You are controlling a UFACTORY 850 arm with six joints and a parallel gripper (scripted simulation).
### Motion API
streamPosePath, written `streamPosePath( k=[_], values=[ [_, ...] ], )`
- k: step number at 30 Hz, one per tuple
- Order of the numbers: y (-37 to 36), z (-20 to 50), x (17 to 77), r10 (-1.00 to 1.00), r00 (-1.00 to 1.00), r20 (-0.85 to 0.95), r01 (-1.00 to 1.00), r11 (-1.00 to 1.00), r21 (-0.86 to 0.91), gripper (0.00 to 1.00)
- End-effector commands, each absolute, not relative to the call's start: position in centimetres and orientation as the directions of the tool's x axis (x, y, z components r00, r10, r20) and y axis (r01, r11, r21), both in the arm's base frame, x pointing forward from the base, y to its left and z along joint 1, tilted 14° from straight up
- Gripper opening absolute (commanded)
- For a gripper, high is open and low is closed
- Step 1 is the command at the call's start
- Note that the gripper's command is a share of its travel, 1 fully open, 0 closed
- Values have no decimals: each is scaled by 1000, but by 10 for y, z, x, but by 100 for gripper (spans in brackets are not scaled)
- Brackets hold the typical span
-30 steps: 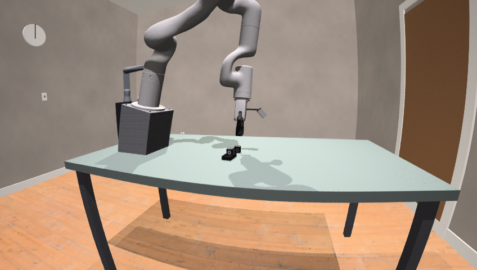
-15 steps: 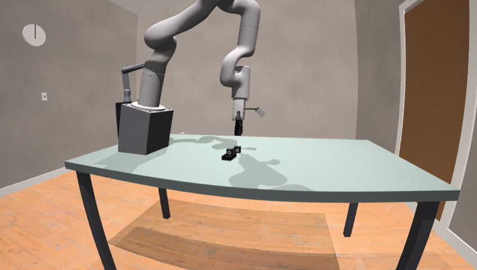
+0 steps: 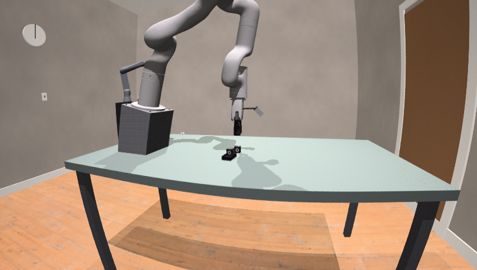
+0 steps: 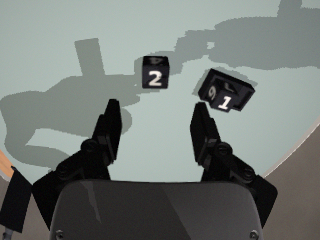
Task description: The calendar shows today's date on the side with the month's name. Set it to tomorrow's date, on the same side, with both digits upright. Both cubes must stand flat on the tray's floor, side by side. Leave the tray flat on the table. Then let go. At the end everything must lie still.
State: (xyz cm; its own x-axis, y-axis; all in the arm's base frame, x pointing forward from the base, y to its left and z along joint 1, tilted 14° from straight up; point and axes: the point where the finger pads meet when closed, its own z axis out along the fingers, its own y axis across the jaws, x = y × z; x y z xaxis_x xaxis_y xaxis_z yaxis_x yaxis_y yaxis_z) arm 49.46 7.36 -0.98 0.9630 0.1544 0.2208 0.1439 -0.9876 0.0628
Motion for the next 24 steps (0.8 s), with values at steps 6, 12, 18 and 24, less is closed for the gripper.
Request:
streamPosePath(
  k=[6,12,18,24],
  values=[
    [73,-10,493,153,959,239,147,-988,41,69],
    [73,-10,493,153,959,239,147,-988,41,100],
    [73,-10,493,153,959,239,147,-988,41,100],
    [73,-10,493,153,959,239,147,-988,41,100]
  ],
)
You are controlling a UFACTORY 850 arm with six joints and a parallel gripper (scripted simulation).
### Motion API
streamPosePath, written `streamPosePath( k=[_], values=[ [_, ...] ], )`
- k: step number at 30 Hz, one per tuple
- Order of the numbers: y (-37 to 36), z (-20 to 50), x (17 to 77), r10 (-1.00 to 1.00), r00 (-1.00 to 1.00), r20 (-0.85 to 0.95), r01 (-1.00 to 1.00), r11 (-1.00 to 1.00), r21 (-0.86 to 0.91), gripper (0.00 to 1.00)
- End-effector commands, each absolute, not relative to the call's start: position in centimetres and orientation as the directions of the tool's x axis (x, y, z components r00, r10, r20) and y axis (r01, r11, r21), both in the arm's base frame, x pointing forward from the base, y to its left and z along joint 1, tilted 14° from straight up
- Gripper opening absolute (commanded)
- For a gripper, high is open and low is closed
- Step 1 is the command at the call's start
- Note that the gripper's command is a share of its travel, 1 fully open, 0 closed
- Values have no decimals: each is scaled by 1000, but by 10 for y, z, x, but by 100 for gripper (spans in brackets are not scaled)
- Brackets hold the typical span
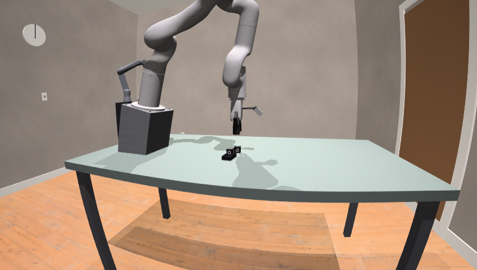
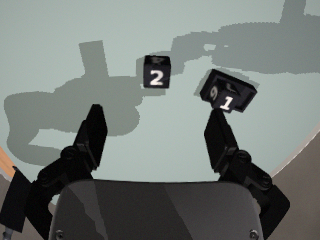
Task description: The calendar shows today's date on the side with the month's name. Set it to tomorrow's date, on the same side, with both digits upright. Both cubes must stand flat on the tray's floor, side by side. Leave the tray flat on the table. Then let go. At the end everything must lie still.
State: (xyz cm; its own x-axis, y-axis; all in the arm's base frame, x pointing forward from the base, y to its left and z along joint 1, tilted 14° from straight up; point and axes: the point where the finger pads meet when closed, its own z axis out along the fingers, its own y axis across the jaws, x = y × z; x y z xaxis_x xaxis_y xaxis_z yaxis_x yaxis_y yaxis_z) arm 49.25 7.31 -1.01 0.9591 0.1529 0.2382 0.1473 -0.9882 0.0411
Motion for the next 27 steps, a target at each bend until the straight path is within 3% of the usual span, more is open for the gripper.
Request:
streamPosePath(
  k=[1,15,27],
  values=[
    [73,-10,493,150,959,239,145,-989,40,100],
    [73,-9,493,-198,951,239,-193,-980,-44,100],
    [73,-8,493,-592,781,198,-576,-806,-139,100]
  ],
)
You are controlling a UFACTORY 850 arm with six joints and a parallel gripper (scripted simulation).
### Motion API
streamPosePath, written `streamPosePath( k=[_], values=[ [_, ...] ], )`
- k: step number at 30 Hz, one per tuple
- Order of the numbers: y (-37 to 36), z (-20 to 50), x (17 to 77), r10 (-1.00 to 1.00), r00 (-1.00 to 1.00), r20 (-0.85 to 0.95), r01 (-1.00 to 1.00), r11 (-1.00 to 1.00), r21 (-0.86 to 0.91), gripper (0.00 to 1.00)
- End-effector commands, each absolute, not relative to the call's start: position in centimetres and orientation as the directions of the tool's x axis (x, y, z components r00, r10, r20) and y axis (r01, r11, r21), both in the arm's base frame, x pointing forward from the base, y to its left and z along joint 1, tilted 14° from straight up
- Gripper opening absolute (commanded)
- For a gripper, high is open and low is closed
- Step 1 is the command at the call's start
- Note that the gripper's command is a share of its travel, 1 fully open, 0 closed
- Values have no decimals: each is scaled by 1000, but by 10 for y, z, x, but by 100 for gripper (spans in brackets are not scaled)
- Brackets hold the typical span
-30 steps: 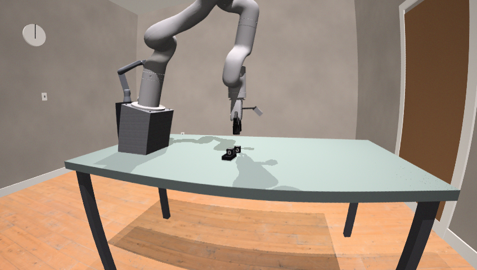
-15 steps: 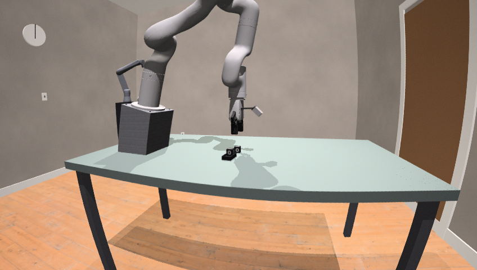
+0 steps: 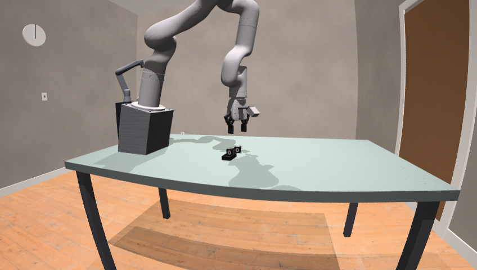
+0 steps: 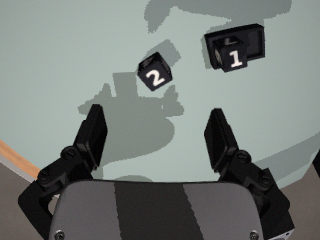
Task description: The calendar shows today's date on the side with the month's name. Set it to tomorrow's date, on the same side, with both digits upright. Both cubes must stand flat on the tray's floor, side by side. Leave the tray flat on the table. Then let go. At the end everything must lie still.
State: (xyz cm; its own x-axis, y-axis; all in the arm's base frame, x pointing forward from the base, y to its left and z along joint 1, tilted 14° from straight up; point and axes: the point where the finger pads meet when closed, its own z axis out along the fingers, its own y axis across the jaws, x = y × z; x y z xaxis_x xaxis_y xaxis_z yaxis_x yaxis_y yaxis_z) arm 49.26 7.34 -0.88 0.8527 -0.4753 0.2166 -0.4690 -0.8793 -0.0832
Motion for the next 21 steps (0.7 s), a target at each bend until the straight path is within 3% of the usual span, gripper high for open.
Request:
streamPosePath(
  k=[1,21],
  values=[
    [74,-8,493,-619,761,194,-601,-786,-146,100],
    [74,-7,493,-929,358,95,-902,-371,-223,100]
  ],
)
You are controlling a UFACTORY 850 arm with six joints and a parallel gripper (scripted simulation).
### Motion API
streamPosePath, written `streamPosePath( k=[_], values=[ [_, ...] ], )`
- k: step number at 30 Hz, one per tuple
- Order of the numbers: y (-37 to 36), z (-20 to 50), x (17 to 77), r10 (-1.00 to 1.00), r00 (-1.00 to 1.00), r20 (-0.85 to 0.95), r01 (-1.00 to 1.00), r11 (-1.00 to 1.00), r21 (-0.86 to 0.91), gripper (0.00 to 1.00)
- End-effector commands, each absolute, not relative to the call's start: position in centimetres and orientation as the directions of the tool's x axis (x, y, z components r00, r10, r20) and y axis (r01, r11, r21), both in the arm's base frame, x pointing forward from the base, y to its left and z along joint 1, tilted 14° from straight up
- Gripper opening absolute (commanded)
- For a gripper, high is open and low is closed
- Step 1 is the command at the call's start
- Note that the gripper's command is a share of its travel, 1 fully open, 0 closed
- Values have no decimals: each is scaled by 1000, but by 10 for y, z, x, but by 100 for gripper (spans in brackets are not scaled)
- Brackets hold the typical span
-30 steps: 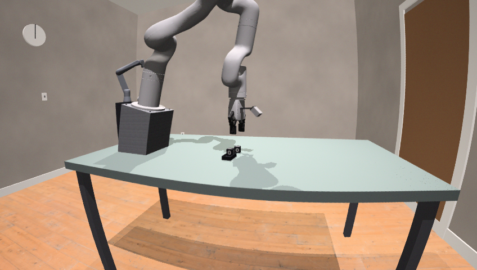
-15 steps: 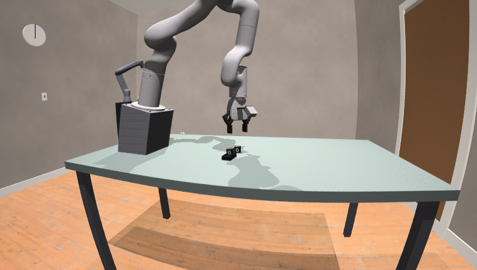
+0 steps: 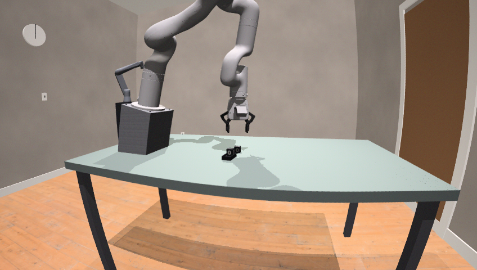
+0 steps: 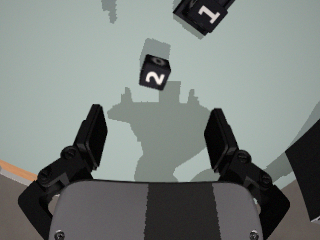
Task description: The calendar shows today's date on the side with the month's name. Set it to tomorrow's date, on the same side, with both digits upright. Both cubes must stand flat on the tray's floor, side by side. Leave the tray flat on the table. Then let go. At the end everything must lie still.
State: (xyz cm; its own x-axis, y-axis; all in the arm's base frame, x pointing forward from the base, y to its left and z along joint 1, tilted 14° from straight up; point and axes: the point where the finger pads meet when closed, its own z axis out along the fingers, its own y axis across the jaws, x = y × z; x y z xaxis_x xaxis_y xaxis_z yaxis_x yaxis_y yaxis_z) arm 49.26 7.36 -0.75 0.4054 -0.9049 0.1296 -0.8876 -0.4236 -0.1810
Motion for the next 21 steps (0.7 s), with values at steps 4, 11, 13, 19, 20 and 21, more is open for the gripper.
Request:
streamPosePath(
  k=[4,11,13,19,20,21],
  values=[
    [74,-7,493,-978,203,57,-949,-211,-235,100],
    [74,-7,493,-988,145,43,-959,-151,-238,47],
    [74,-7,493,-988,145,43,-959,-151,-238,47],
    [74,-7,493,-988,145,43,-959,-151,-238,47],
    [74,-7,493,-988,145,43,-959,-151,-238,47],
    [74,-7,493,-988,145,43,-959,-151,-238,47]
  ],
)
